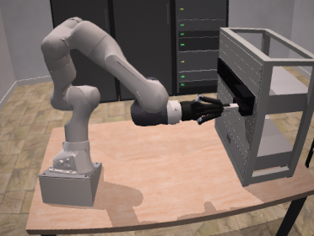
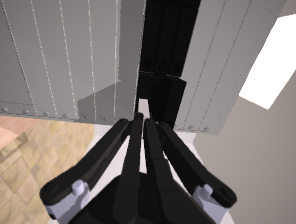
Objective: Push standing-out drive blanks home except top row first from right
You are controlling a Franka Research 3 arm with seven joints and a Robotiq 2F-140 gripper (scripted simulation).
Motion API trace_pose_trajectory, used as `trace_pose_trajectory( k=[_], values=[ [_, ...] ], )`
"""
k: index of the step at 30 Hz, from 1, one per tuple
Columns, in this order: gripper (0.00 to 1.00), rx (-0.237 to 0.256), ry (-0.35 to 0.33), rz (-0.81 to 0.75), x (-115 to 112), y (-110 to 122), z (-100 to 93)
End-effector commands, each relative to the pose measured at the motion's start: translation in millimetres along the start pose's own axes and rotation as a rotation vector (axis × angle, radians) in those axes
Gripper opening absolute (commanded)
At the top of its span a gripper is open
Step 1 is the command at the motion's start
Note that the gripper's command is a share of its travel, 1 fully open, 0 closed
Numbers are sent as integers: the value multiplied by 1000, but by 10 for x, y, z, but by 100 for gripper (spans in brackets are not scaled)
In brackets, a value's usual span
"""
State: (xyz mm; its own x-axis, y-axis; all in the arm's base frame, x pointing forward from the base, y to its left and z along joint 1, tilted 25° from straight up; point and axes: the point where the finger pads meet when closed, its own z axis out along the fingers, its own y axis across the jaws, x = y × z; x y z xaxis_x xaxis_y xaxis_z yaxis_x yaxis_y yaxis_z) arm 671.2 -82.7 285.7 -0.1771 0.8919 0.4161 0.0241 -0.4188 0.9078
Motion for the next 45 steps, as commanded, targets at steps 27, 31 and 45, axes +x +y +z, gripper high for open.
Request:
trace_pose_trajectory(
  k=[27,31,45],
  values=[
    [0,1,-2,0,0,7,204],
    [0,1,-2,0,0,7,208],
    [0,1,-2,0,2,11,238]
  ],
)
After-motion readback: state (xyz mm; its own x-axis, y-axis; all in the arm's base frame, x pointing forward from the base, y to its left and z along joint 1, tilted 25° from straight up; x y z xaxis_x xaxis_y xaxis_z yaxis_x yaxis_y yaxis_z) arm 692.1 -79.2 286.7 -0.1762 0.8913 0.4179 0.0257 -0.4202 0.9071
